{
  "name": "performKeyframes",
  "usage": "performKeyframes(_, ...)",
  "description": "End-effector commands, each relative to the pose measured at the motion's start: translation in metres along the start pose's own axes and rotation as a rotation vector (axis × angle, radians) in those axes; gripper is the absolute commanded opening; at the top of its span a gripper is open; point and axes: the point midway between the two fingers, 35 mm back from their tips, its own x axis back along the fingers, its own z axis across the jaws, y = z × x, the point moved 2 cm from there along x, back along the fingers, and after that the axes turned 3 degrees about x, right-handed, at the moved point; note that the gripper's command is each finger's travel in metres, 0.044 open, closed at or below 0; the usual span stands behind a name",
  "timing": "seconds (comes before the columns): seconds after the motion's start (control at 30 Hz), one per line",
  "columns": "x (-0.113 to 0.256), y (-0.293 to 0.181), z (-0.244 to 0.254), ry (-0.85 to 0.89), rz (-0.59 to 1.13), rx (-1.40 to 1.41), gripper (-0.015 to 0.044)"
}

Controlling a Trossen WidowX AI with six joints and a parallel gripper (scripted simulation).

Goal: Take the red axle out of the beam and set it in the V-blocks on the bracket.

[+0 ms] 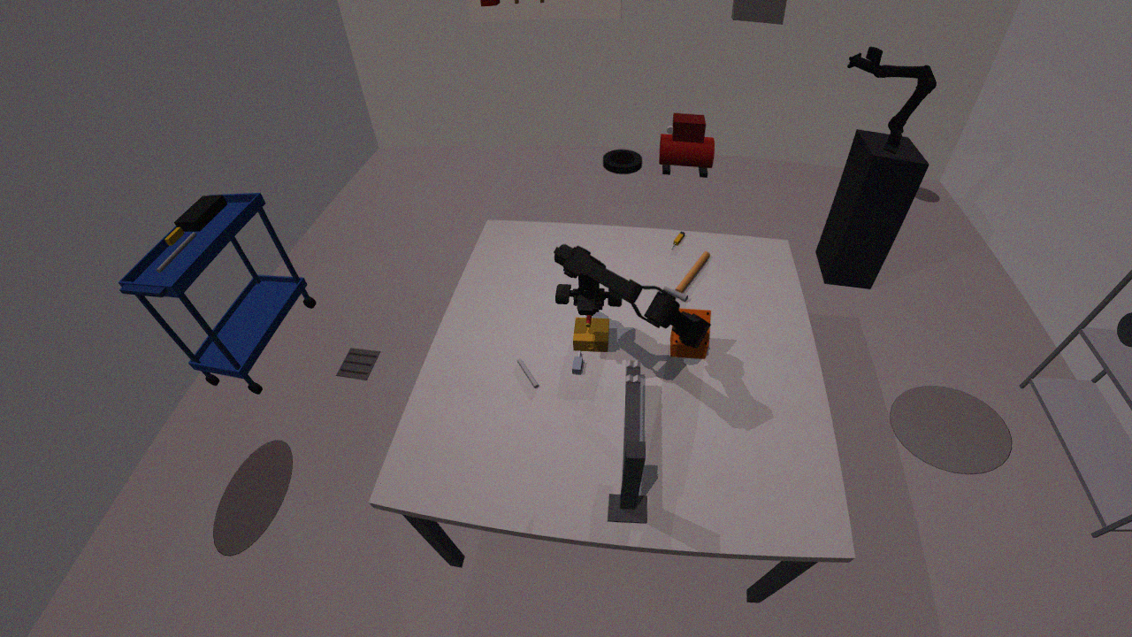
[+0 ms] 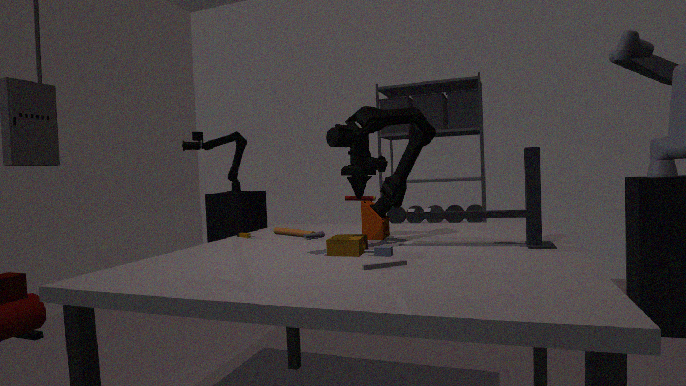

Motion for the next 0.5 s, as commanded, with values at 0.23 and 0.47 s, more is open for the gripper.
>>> performKeyframes(0.23,0.000,0.055,0.021,0.001,-0.006,-0.005,0.0000)
performKeyframes(0.47,-0.002,0.085,0.039,0.001,-0.010,-0.004,0.0000)
